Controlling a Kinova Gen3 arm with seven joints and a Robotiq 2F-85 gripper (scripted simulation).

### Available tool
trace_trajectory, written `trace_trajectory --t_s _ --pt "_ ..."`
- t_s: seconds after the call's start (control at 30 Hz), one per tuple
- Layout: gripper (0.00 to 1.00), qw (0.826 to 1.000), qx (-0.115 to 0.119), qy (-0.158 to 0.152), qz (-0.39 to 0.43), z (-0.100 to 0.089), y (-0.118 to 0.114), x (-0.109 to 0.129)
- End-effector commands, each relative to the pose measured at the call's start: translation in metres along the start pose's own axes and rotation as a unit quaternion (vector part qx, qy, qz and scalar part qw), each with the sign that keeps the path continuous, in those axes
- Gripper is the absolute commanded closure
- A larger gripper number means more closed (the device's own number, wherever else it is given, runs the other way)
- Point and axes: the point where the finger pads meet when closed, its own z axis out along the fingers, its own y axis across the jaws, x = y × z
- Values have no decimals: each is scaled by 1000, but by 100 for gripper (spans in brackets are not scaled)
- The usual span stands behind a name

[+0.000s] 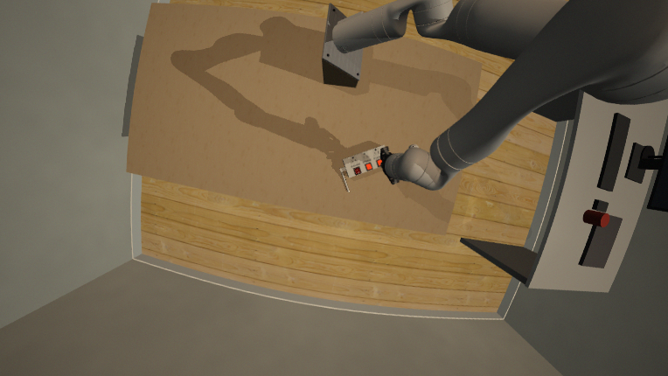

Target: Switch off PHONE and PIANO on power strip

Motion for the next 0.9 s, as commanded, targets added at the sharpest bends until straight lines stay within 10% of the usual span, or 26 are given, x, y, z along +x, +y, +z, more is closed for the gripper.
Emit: trace_trajectory --t_s 0.0,0.87 --pt "100 1000 1 2 0 4 -1 1" --pt "100 1000 1 2 0 26 0 1"
